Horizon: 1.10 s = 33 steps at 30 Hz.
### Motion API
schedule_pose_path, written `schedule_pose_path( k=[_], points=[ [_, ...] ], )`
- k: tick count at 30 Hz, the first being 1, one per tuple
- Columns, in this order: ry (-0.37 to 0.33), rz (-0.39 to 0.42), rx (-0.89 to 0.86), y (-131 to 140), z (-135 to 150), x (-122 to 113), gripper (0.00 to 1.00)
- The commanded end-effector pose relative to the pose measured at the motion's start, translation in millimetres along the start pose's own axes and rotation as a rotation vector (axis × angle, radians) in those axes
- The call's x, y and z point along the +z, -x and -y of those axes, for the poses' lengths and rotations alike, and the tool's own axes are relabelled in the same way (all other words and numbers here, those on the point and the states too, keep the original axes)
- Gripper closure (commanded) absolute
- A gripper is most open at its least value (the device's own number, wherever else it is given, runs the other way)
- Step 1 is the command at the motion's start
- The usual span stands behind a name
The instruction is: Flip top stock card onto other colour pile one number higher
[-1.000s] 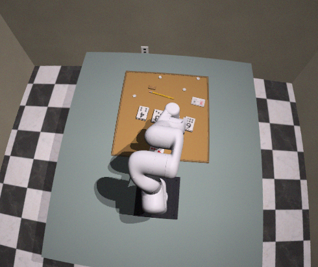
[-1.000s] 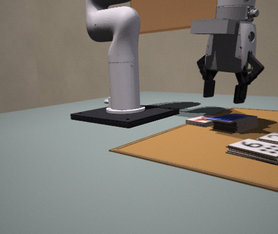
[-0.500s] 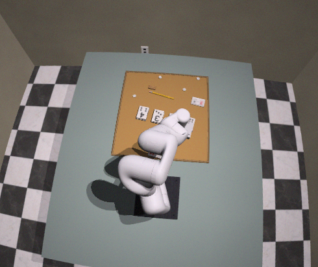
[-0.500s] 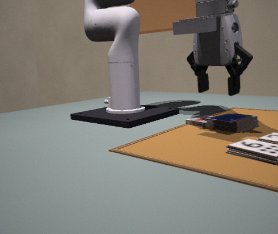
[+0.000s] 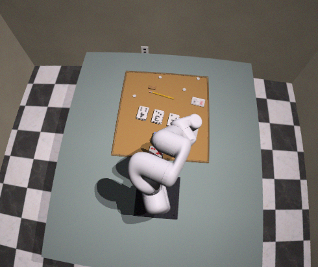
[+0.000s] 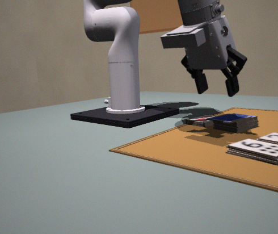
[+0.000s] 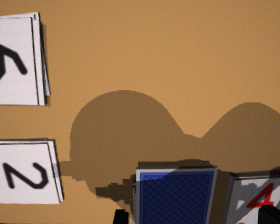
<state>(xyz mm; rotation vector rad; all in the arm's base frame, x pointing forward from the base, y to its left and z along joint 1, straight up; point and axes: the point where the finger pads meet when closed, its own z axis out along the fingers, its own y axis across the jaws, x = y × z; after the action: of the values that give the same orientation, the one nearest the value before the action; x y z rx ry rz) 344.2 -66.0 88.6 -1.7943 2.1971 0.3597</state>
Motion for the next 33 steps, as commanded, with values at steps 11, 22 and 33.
schedule_pose_path(
  k=[11, 22, 33],
  points=[
    [-0.003, 0.006, -0.001, -2, 1, 3, 0.13],
    [-0.003, 0.006, -0.001, -9, 1, 20, 0.13],
    [-0.003, 0.006, -0.001, -16, 1, 37, 0.13]
  ],
)
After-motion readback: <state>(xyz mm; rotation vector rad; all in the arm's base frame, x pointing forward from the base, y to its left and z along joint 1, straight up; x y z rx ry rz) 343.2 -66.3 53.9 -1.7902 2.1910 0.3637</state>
